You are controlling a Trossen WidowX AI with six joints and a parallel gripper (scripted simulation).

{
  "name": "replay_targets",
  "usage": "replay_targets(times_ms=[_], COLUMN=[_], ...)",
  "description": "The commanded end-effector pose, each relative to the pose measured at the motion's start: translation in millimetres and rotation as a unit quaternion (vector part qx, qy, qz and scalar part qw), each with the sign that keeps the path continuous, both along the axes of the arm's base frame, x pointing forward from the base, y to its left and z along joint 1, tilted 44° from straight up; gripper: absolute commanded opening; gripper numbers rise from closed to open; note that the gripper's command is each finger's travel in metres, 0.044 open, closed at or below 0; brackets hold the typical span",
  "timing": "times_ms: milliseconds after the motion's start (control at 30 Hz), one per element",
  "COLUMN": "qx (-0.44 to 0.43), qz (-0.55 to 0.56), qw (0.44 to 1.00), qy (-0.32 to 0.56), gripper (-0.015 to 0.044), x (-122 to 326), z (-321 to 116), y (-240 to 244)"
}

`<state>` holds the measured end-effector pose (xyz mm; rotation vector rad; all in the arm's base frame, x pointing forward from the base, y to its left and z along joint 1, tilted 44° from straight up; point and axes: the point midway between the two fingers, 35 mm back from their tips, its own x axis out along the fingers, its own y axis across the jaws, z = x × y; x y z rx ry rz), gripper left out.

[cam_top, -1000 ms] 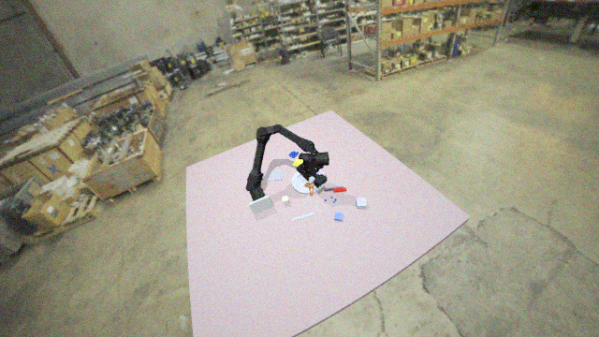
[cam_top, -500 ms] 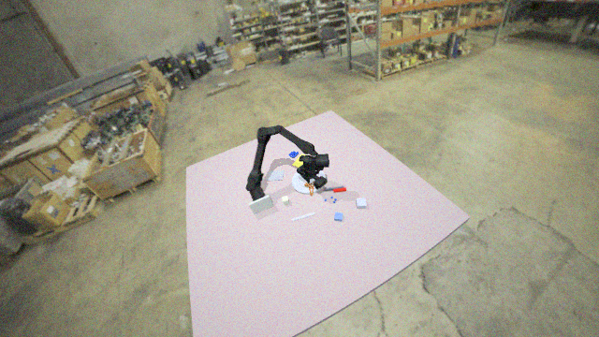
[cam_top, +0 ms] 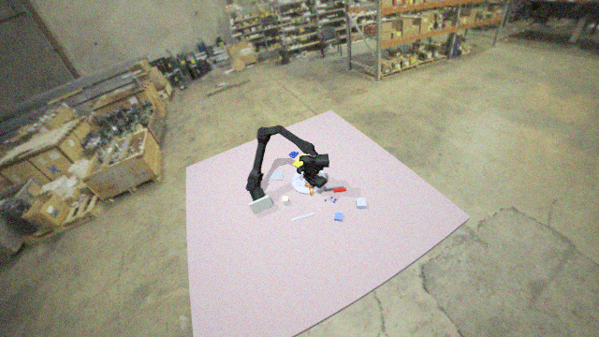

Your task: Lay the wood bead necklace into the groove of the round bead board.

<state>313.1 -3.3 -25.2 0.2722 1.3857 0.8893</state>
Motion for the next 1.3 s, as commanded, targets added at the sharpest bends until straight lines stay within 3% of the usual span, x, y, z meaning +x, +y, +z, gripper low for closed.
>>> replay_targets(times_ms=[0,300,833,1267], qx=[-0.001,-0.001,0.001,0.002], qz=[0.001,0.001,-0.002,-0.002], qw=[1.0,1.0,1.0,1.0], qy=[-0.001,-0.001,0.001,0.001], gripper=[0.0057,0.0,0.0,0.0], x=[0.3,0.3,1.3,-2.2], z=[0.0,0.0,18.9,45.6], y=[-0.2,-0.2,-16.9,11.3])
